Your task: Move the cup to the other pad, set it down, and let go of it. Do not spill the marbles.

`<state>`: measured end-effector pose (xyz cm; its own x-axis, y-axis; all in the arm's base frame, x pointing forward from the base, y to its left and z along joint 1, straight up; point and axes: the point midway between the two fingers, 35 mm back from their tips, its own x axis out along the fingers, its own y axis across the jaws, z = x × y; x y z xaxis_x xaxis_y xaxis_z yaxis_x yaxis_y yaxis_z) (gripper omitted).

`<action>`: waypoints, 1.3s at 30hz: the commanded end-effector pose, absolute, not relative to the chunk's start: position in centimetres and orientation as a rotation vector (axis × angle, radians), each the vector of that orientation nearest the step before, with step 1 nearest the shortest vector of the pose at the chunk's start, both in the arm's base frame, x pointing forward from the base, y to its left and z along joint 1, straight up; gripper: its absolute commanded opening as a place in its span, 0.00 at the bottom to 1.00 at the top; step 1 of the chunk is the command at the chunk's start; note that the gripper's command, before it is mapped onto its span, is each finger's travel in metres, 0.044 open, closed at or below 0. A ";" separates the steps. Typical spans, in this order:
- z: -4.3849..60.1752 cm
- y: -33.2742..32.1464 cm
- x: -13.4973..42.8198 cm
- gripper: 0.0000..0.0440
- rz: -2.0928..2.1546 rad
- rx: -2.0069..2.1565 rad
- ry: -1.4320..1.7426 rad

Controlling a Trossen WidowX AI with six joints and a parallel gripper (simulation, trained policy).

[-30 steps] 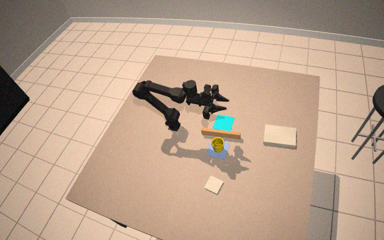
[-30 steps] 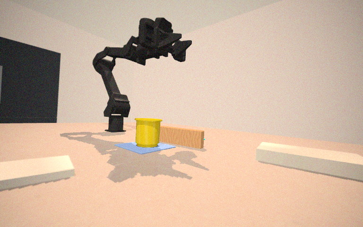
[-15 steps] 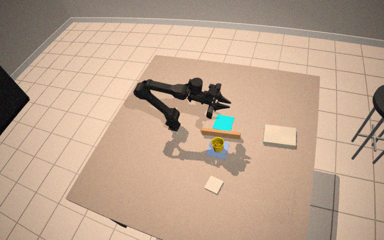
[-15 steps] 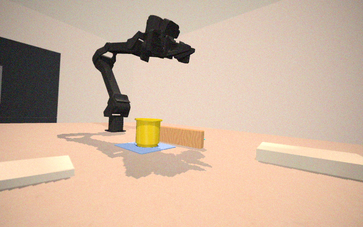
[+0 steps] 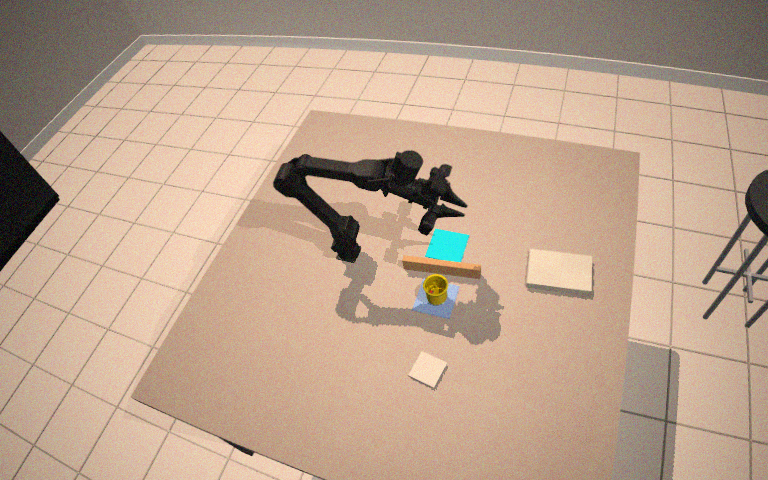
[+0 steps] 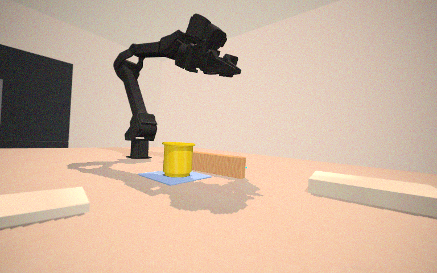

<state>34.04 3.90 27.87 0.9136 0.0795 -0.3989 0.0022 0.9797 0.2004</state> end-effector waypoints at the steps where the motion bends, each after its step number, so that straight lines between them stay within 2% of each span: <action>1: 27.3 4.2 34.4 0.25 0.030 0.216 0.476; 15: 25.3 5.1 34.7 0.23 -0.007 0.244 0.701; 39: 21.9 4.3 33.9 0.30 -0.094 0.169 1.076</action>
<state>33.91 4.55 22.30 0.5096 0.0205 -0.8602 0.1558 0.9810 0.1156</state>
